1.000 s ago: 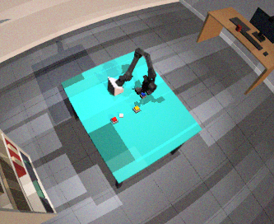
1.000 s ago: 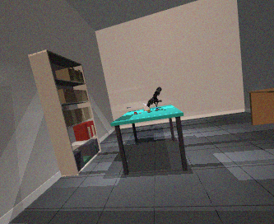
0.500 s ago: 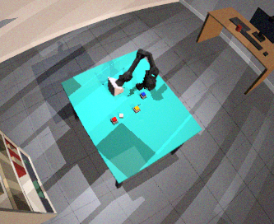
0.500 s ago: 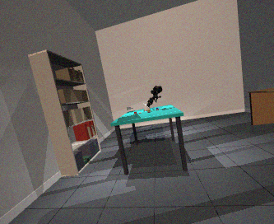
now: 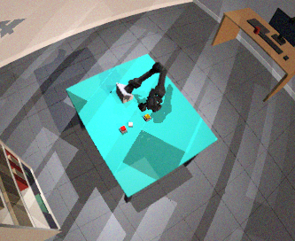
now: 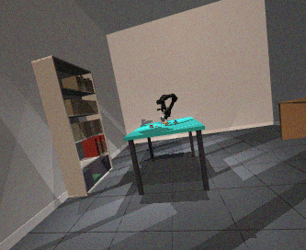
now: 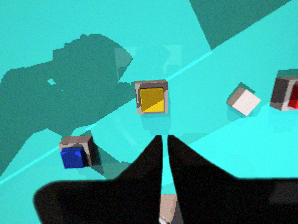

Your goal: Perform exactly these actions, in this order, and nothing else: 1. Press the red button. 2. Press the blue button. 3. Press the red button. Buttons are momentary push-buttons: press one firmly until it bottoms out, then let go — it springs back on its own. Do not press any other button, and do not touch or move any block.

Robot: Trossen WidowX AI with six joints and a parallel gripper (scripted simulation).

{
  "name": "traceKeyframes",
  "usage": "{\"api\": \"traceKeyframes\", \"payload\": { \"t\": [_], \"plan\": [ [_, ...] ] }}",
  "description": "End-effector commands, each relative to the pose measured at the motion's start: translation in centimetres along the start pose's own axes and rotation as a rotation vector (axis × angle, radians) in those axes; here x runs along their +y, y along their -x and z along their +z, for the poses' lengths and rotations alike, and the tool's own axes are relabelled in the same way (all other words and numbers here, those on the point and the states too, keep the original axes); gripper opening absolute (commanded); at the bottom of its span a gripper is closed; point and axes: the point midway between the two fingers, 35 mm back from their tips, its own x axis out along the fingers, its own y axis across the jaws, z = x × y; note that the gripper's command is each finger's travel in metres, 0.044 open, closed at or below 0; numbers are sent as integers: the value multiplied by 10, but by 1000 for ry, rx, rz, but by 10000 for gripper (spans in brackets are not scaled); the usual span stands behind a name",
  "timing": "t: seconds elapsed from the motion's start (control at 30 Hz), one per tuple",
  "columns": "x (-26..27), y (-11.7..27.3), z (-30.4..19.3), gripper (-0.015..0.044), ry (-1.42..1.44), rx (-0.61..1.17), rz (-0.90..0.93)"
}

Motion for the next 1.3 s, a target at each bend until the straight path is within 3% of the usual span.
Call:
{"api": "traceKeyframes", "payload": {
  "t": [0.0,0.37,0.67,0.83,1.27],
  "plan": [
    [-67,0,13,20,3,-2,-7],
    [-219,-29,-5,20,15,-1,20],
    [-219,-32,-5,20,15,-1,20],
    [-218,-89,-5,20,15,-2,22],
    [-217,-104,-5,20,16,-2,23]
  ]
}}
